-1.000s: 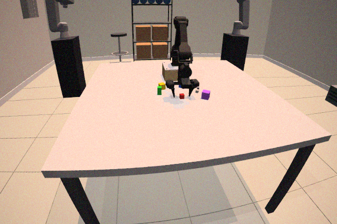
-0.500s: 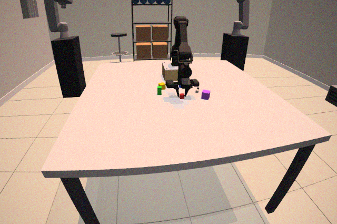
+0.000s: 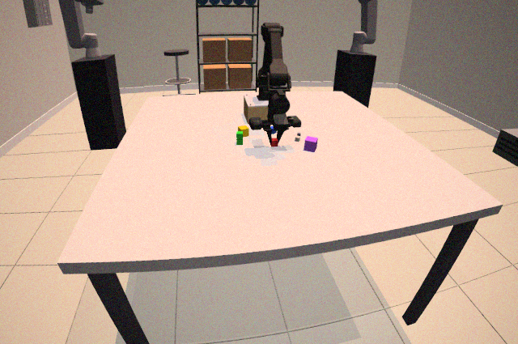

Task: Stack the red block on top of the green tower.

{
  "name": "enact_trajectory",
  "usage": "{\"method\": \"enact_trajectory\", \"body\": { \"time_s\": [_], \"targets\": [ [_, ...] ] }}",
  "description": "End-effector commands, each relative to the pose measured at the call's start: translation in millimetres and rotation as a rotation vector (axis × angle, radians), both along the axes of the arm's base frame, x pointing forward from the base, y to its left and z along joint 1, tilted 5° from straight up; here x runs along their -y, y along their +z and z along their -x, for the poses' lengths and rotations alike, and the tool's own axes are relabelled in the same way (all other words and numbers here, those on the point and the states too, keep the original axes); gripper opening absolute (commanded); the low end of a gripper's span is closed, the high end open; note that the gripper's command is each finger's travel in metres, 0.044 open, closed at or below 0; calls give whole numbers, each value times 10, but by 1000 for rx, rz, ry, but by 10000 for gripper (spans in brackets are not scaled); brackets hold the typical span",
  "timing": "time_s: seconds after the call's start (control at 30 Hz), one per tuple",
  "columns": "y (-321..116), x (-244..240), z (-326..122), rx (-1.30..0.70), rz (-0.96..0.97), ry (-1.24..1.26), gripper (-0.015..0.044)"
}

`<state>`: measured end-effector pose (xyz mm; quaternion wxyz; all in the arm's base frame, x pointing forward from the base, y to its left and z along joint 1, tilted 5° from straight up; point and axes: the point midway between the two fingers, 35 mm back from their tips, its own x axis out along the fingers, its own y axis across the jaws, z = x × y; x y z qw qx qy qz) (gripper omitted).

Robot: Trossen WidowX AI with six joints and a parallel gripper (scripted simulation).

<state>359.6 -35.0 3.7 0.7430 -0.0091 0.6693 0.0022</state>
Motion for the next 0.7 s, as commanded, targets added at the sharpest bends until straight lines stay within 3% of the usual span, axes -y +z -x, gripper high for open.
{"method": "enact_trajectory", "body": {
  "time_s": [0.0,0.43,0.67],
  "targets": [
    [216,1,0,11,-1,-3,0],
    [964,-4,85,11,-1,-3,0],
    [1004,-1,73,11,-1,-3,0]
  ]
}}
